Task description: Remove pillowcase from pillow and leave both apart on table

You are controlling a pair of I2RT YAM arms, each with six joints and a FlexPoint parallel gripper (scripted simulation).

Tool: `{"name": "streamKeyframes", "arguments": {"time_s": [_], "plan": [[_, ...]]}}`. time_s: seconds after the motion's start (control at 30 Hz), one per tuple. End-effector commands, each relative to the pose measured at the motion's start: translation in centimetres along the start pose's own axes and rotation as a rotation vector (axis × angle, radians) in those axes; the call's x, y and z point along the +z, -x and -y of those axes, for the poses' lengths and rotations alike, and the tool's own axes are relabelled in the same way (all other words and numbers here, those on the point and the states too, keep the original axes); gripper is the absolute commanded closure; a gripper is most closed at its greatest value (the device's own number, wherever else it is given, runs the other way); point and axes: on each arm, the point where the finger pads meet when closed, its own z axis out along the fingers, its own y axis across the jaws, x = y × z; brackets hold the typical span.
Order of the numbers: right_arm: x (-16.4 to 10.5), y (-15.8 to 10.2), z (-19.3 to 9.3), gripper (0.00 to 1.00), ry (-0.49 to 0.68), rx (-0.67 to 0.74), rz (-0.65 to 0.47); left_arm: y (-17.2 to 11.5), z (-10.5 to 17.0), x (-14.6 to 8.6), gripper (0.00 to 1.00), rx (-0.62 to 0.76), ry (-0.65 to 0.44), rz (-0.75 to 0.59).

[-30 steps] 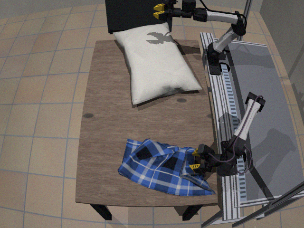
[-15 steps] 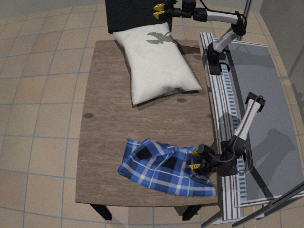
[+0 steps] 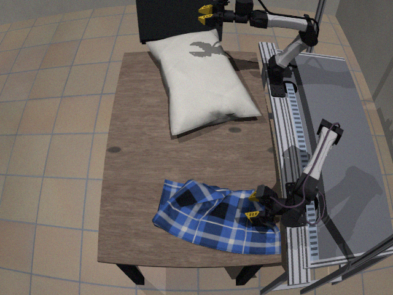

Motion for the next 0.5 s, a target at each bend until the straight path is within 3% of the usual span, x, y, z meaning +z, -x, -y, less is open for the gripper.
{"name": "streamKeyframes", "arguments": {"time_s": [0.0,0.47], "plan": [[0.0,1.0,-0.2,0.4,0.012,-0.001,0.013,1.1,-0.2,-0.5,0.4,-0.003,0.0,0.009],[0.0,1.0,-0.2,0.4,0.012,-0.001,0.013,2.5,-0.2,-1.3,0.4,-0.001,0.003,0.003]]}}
